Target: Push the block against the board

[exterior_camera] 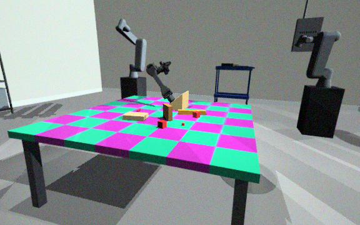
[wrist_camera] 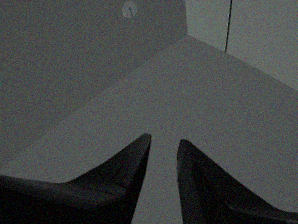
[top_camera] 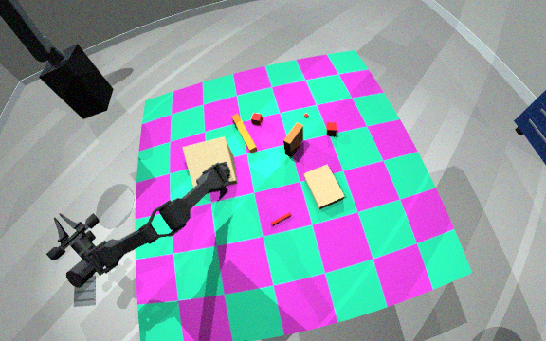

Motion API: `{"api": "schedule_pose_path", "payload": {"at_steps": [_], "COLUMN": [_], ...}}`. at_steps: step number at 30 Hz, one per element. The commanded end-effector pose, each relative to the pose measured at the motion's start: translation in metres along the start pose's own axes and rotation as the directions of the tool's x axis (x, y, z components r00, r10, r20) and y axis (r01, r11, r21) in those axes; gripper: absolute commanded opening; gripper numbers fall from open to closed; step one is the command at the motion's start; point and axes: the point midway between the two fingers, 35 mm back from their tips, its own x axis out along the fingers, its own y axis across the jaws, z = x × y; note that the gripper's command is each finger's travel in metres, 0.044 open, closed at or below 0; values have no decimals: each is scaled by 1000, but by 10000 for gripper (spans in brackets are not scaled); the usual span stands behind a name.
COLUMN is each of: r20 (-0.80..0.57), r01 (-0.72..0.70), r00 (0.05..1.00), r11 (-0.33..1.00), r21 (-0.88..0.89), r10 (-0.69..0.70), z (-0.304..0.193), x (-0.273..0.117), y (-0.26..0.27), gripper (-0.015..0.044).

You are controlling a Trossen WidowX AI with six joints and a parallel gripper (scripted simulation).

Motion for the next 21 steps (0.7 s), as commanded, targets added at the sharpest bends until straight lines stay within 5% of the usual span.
{"api": "schedule_pose_path", "payload": {"at_steps": [1, 21], "r20": [73, 379], "r01": [62, 169], "r00": [995, 859], "r11": [996, 890], "r21": [67, 425], "r10": [-67, -344], "z": [11, 41], "x": [-28, -165], "y": [-11, -46], "gripper": [0, 0]}}
